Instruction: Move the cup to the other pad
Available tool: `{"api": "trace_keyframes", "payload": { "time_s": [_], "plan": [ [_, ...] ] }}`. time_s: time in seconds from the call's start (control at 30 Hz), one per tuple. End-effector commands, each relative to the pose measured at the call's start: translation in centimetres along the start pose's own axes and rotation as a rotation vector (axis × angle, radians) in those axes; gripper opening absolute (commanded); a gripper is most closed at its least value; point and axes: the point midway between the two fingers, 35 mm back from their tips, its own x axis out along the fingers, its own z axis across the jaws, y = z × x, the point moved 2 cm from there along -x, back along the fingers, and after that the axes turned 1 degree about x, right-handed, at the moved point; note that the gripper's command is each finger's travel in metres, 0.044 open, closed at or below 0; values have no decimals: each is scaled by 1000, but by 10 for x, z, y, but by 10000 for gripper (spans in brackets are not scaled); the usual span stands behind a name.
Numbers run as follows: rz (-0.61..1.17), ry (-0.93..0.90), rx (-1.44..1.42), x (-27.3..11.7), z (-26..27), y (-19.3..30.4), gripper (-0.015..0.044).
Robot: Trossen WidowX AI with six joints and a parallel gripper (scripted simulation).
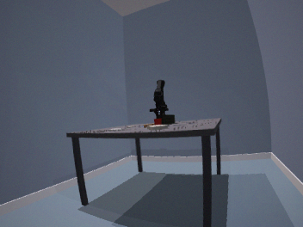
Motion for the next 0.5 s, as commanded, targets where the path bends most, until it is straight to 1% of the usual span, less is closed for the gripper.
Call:
{"api": "trace_keyframes", "payload": {
  "time_s": [0.0, 0.37, 0.47],
  "plan": [
    [-5, 1, -2, -9, -1, -1, 128],
    [-4, -1, -2, -21, 1, 2, 128],
    [0, 0, 1, -17, 1, 2, 207]
  ]
}}
